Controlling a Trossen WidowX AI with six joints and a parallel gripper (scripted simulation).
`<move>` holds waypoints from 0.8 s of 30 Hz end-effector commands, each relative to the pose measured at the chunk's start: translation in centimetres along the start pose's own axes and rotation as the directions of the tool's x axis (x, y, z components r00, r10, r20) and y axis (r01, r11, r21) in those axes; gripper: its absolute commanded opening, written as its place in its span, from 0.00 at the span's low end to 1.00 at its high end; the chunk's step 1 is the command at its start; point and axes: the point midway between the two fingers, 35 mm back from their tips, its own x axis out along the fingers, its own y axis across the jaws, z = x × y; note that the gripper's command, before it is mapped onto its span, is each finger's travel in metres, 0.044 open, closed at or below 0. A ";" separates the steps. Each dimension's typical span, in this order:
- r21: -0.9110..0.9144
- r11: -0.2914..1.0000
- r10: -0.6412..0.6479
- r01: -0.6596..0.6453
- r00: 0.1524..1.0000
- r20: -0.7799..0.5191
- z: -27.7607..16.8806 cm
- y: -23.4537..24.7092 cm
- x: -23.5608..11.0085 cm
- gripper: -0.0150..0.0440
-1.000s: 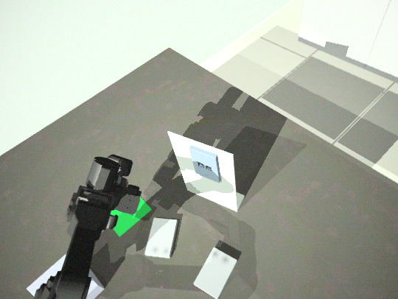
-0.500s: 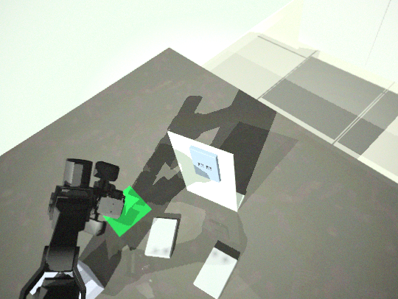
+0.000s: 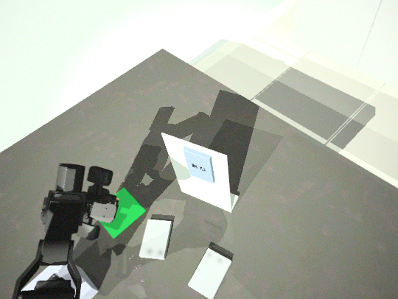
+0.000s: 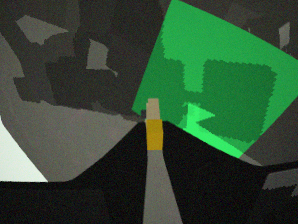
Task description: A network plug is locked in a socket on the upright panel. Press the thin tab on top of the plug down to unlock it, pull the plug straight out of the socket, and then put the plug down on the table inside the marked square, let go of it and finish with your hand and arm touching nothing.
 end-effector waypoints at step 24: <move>-0.009 1.000 -0.004 0.004 1.000 0.004 0.1 -2.1 2.8 0.25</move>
